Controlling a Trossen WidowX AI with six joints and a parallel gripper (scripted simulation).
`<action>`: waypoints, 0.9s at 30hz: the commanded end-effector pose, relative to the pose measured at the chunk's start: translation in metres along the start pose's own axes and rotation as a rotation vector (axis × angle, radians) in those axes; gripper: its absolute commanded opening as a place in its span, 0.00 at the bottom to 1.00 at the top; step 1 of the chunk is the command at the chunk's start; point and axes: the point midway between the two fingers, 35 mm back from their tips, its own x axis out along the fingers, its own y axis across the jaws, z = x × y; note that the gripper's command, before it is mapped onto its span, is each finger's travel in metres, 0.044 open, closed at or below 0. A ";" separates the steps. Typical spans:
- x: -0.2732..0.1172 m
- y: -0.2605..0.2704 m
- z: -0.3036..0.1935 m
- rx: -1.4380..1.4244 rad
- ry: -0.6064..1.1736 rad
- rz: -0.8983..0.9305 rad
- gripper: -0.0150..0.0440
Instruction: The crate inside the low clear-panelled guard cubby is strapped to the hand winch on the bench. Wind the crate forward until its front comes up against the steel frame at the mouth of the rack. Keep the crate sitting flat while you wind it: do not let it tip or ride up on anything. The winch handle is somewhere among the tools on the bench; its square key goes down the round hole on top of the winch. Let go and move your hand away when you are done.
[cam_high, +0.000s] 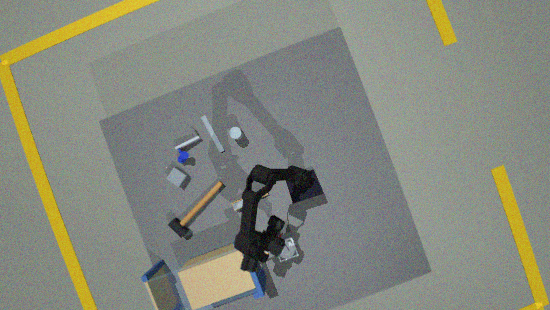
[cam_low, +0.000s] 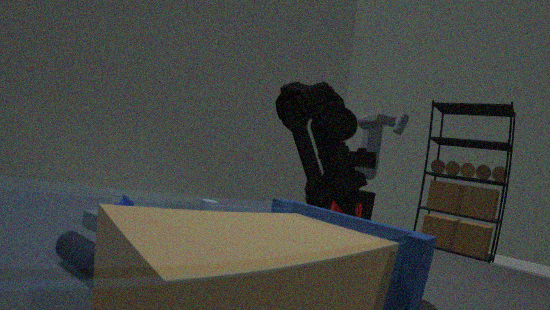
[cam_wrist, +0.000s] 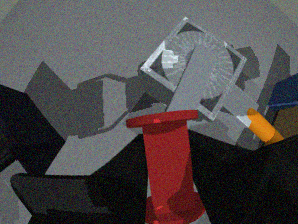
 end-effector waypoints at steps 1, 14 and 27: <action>-0.001 -0.015 -0.009 0.007 0.018 -0.025 0.25; -0.004 -0.035 -0.014 0.007 0.018 -0.026 0.25; -0.006 -0.056 -0.015 0.007 0.018 -0.028 0.25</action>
